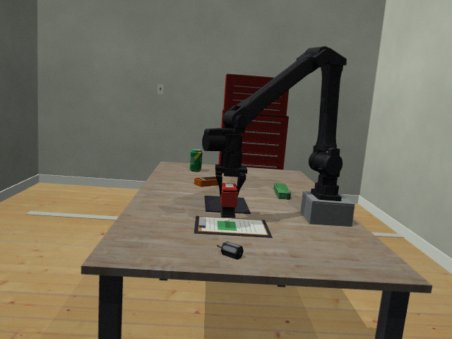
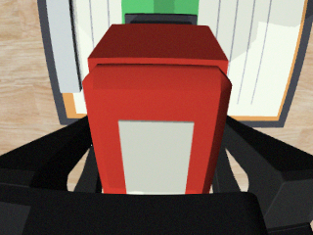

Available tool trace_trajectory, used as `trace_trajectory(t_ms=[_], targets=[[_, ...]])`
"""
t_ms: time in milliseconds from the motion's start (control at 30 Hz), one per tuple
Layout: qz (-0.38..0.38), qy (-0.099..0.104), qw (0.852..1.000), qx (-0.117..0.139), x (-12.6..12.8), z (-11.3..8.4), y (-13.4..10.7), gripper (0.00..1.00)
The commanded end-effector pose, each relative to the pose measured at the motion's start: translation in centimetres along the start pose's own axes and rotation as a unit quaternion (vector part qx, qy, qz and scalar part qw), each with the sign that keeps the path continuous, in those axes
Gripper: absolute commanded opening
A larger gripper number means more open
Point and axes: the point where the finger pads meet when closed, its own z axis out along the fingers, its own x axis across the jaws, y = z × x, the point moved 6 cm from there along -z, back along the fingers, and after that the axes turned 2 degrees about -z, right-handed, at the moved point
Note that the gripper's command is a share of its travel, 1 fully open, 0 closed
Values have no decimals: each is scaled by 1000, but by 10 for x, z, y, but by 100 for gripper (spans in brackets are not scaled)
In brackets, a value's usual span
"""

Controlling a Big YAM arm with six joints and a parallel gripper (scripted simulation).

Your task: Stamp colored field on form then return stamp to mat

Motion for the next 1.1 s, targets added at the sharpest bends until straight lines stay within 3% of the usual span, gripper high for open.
trace_trajectory(t_ms=[0,1067], targets=[[4,6,1000,4,11,-7,-14,33],[0,10,1000,5,18,-12,-11,33]])
